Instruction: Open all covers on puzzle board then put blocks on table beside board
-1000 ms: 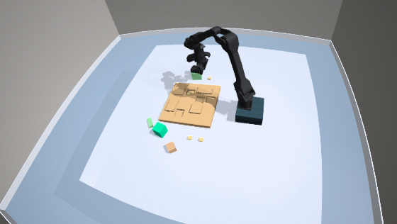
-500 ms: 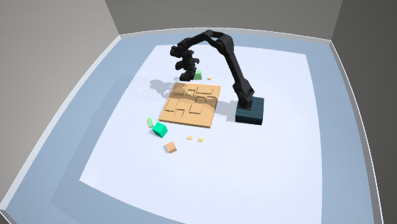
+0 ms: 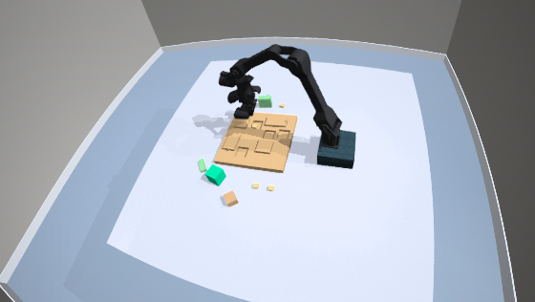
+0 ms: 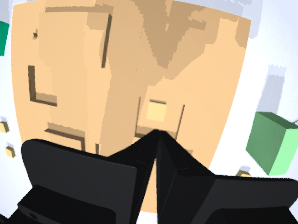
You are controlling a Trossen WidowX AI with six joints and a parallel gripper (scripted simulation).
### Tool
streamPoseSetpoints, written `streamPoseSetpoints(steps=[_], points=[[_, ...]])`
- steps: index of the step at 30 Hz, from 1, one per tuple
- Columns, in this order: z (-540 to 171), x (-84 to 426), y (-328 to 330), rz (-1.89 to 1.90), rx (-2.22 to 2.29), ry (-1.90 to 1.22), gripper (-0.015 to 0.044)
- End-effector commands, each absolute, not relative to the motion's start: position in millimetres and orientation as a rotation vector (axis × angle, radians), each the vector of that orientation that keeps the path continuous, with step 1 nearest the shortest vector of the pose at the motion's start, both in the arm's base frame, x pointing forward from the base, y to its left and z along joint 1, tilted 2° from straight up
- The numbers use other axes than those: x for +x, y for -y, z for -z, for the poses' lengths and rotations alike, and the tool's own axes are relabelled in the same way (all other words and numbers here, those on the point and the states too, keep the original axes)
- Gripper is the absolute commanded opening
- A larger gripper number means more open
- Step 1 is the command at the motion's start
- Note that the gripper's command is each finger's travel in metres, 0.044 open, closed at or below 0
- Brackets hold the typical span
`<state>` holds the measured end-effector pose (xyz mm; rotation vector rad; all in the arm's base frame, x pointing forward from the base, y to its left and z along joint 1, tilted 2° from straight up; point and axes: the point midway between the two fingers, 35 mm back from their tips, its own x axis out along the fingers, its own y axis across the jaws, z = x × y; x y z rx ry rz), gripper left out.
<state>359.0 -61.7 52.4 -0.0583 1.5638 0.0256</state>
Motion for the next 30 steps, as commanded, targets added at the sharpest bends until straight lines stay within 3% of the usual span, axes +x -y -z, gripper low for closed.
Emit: streamPoseSetpoints(steps=[1,30], points=[[-37,358,61,-0.021,-0.057,-1.572,0.0000],[5,357,60,-0.021,-0.057,-1.572,0.0000]])
